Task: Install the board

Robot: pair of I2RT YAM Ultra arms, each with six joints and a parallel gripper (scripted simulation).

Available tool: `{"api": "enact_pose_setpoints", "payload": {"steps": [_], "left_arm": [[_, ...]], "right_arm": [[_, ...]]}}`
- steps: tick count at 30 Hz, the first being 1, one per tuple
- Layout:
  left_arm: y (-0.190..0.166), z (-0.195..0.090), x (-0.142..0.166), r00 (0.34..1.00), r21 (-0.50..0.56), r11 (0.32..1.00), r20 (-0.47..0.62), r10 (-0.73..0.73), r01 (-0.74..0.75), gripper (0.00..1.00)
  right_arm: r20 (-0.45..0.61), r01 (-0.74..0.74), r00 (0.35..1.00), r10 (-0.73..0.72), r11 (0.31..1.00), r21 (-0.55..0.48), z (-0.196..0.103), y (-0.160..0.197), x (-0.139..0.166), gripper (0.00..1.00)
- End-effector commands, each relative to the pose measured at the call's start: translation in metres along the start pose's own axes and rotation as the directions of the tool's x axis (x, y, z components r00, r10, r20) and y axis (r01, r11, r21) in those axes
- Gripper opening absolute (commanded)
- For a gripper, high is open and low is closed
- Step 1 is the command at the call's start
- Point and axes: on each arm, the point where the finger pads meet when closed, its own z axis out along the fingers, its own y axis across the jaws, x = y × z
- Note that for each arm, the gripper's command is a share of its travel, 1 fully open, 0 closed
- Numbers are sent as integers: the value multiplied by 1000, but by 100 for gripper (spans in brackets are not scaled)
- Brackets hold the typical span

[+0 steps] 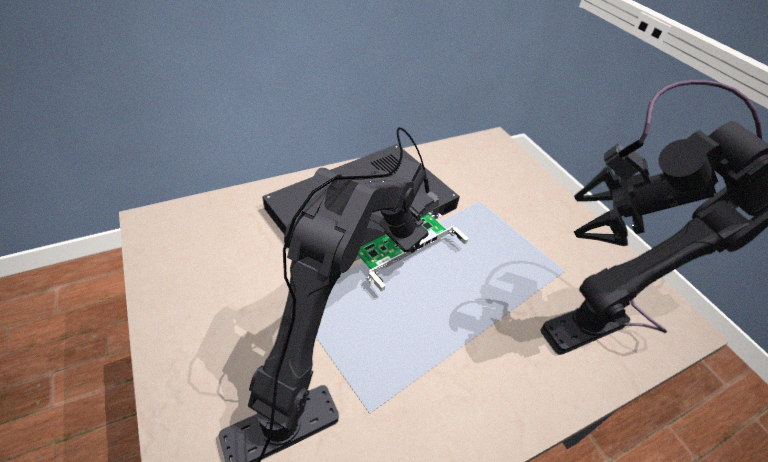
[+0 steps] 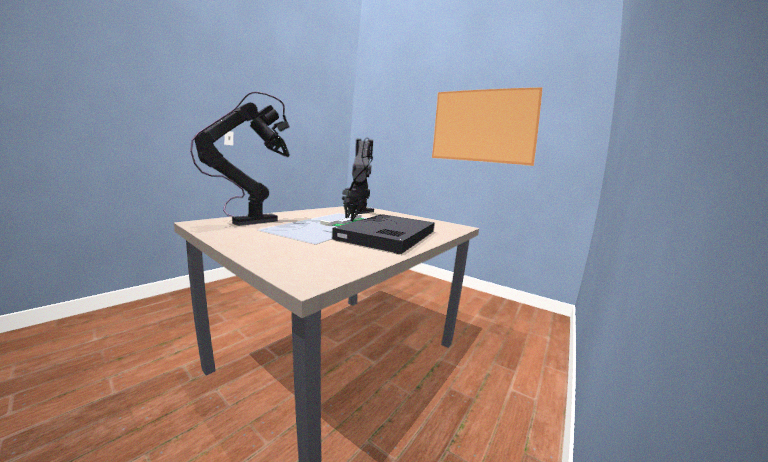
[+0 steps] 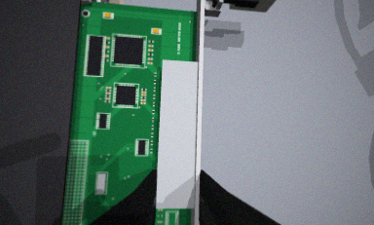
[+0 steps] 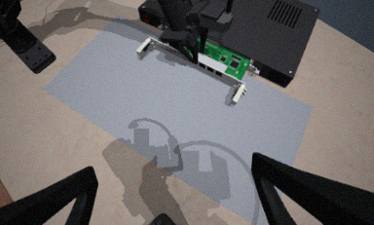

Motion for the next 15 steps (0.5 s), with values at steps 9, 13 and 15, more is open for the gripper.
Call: {"api": "enact_pose_setpoints", "payload": {"steps": [9, 13, 15], "left_arm": [[37, -15, -25, 997, -27, 1000, 75, 13, -11, 19], [34, -19, -29, 996, -29, 999, 83, 19, -16, 19], [34, -19, -29, 996, -29, 999, 83, 18, -15, 19]], "right_arm": [[-4, 10, 1000, -10, 1000, 0, -2, 0, -1, 100], [-4, 10, 1000, -10, 1000, 0, -2, 0, -1, 100], [-4, 10, 1000, -10, 1000, 0, -2, 0, -1, 100]]}}
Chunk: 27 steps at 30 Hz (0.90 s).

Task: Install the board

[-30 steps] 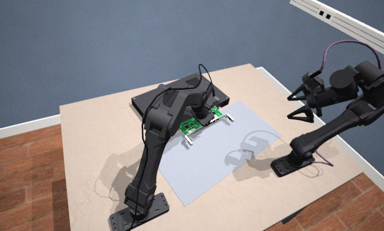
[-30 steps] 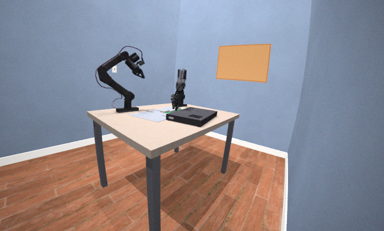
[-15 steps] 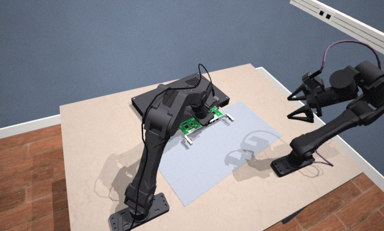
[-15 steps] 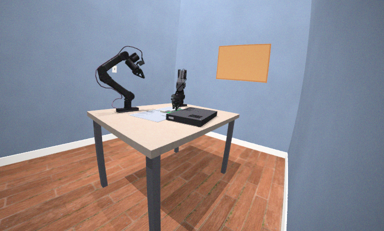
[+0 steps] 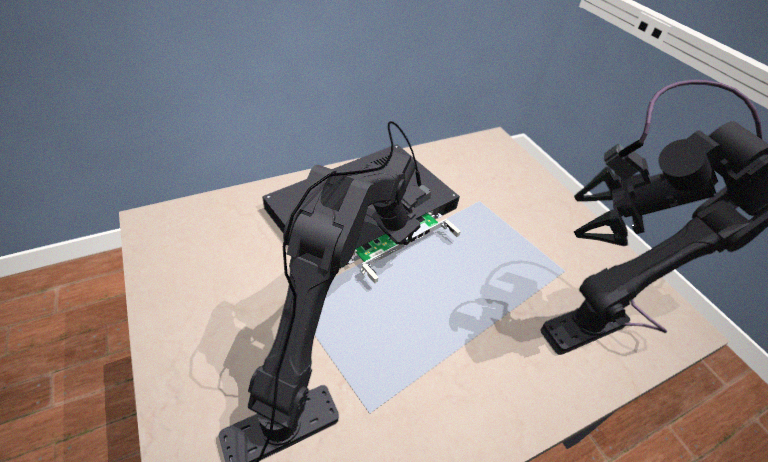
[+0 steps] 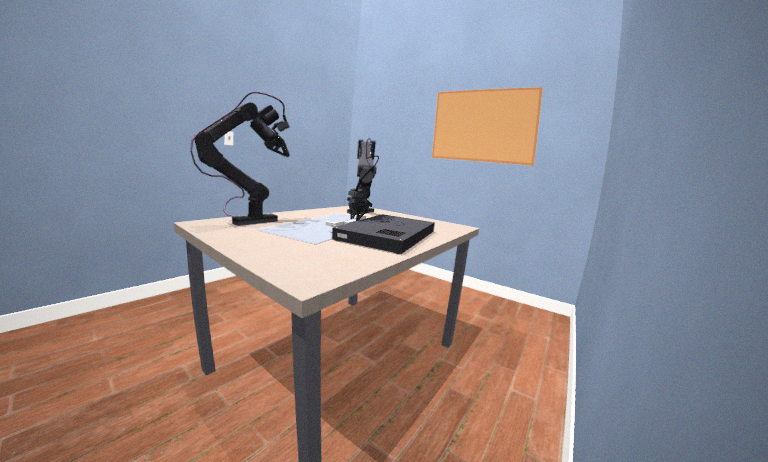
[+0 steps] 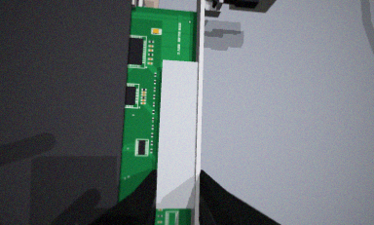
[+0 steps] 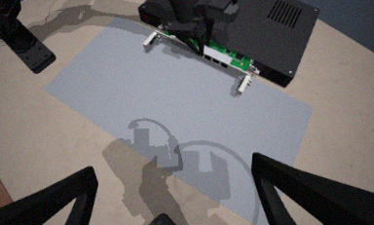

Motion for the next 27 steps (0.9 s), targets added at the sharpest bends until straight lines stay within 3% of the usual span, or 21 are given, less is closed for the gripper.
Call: {"api": "enact_pose_setpoints", "payload": {"steps": [1, 24, 27], "left_arm": [[7, -19, -29, 997, -26, 999, 79, 26, -24, 30], [3, -57, -27, 998, -22, 1000, 66, 20, -18, 32], [10, -70, -29, 997, -28, 999, 76, 23, -21, 64]], "right_arm": [[-4, 10, 1000, -10, 1000, 0, -2, 0, -1, 100], [-4, 10, 1000, -10, 1000, 0, -2, 0, -1, 100], [-4, 10, 1000, -10, 1000, 0, -2, 0, -1, 100]]}}
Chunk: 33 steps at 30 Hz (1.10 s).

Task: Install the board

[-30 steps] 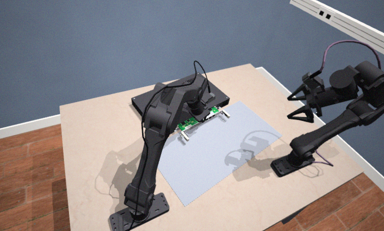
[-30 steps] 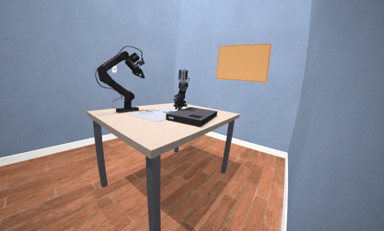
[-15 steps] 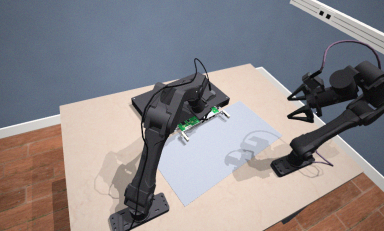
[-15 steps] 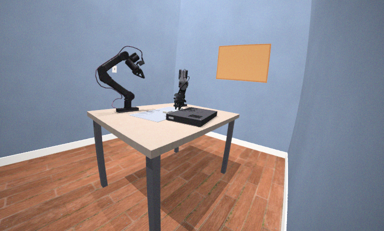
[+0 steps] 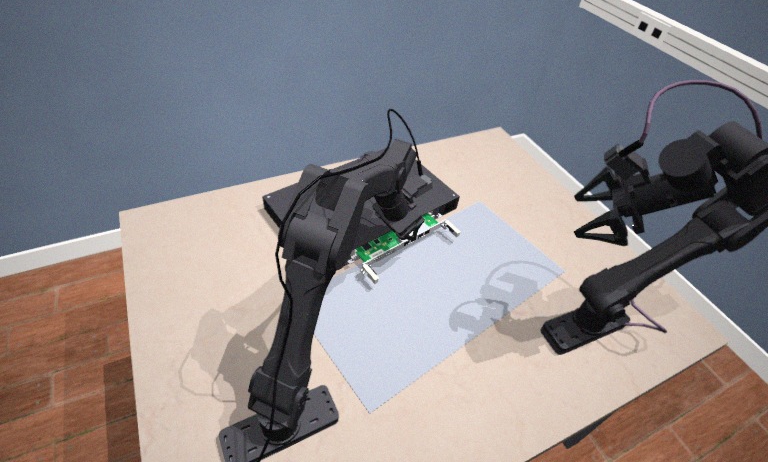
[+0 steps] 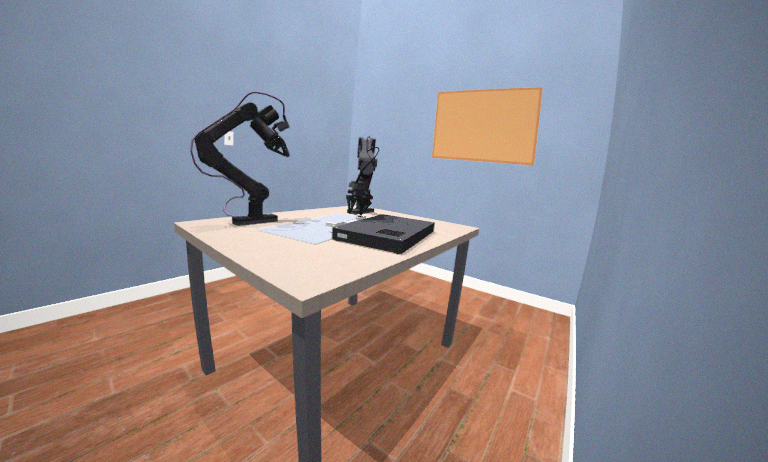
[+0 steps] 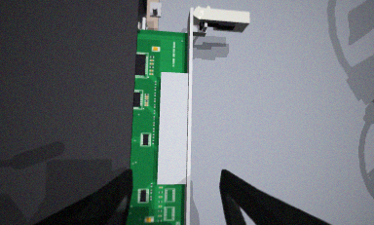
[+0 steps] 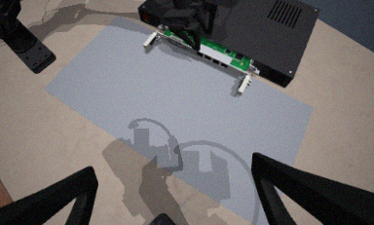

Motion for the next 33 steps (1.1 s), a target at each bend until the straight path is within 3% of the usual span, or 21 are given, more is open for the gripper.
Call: {"api": "enact_pose_setpoints", "payload": {"steps": [1, 7, 15, 17, 19, 20, 23, 27, 33], "left_arm": [[12, -39, -19, 998, -27, 1000, 66, 12, -10, 64], [11, -72, -15, 998, -27, 1000, 66, 12, -10, 64], [0, -51, -4, 998, -30, 999, 65, 16, -14, 64], [-4, -50, 6, 1000, -13, 1000, 23, -20, 20, 41], [-4, -50, 6, 1000, -13, 1000, 23, -20, 20, 41], [-3, -53, 9, 999, -21, 999, 5, -43, 44, 32], [-15, -52, 44, 974, -12, 983, -132, -183, 183, 32], [-27, -56, 74, 904, -54, 938, -254, -344, 341, 32], [-43, -66, 103, 750, -160, 825, -351, -560, 541, 32]], "right_arm": [[-4, 10, 1000, -10, 1000, 0, -2, 0, -1, 100], [-4, 10, 1000, -10, 1000, 0, -2, 0, -1, 100], [-4, 10, 1000, -10, 1000, 0, -2, 0, -1, 100], [10, 7, 1000, -7, 1000, 6, -3, 0, -7, 77], [10, 7, 1000, -7, 1000, 6, -3, 0, -7, 77], [18, 5, 1000, -5, 1000, 10, -2, 1, -10, 66], [44, -15, 999, 12, 998, 57, 6, 4, -30, 32], [6, -31, 1000, 31, 986, 164, 28, 2, -48, 32], [-81, -47, 994, 73, 956, 290, 70, -8, -68, 32]]}}
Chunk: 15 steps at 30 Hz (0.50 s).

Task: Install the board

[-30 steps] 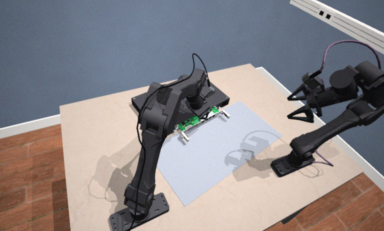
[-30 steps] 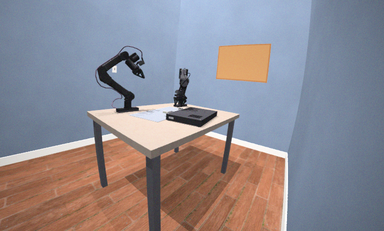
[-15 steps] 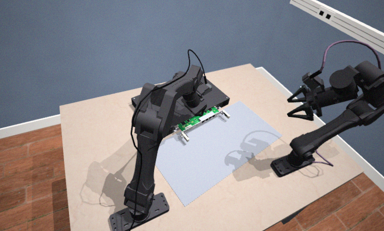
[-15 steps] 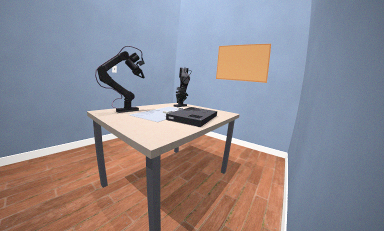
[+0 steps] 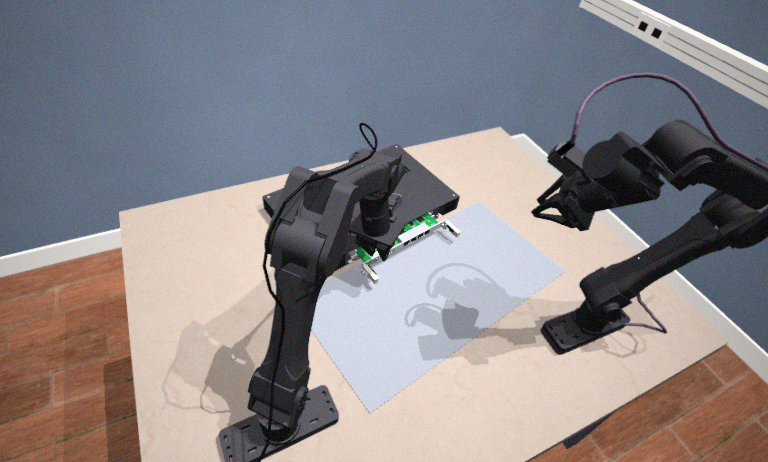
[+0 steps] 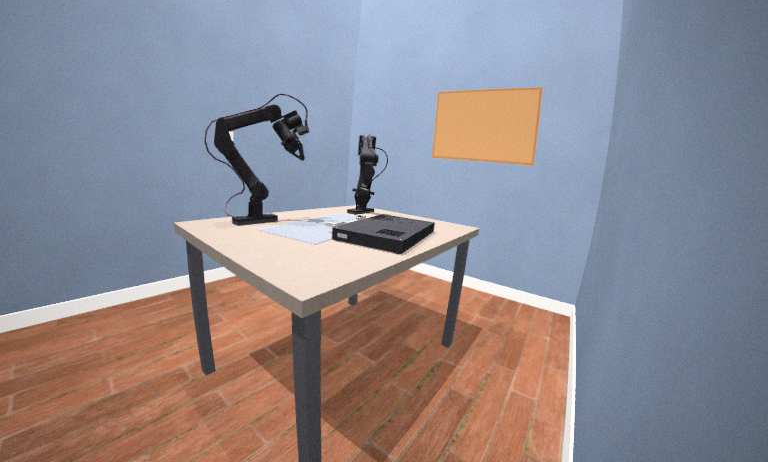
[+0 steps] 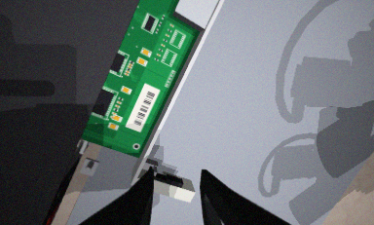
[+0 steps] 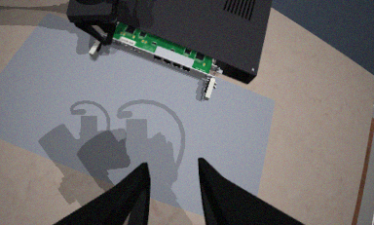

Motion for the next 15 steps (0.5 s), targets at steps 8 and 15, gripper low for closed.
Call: {"api": "enact_pose_setpoints", "payload": {"steps": [8, 15], "left_arm": [[-14, -16, 44, 894, -60, 902, -118, -432, 428, 32], [-15, -12, 48, 754, -108, 758, -83, -652, 643, 32]], "right_arm": [[-98, -65, 993, 73, 994, 88, 64, 0, -45, 32], [-266, -117, 953, 144, 987, 113, 131, -10, -42, 32]]}}
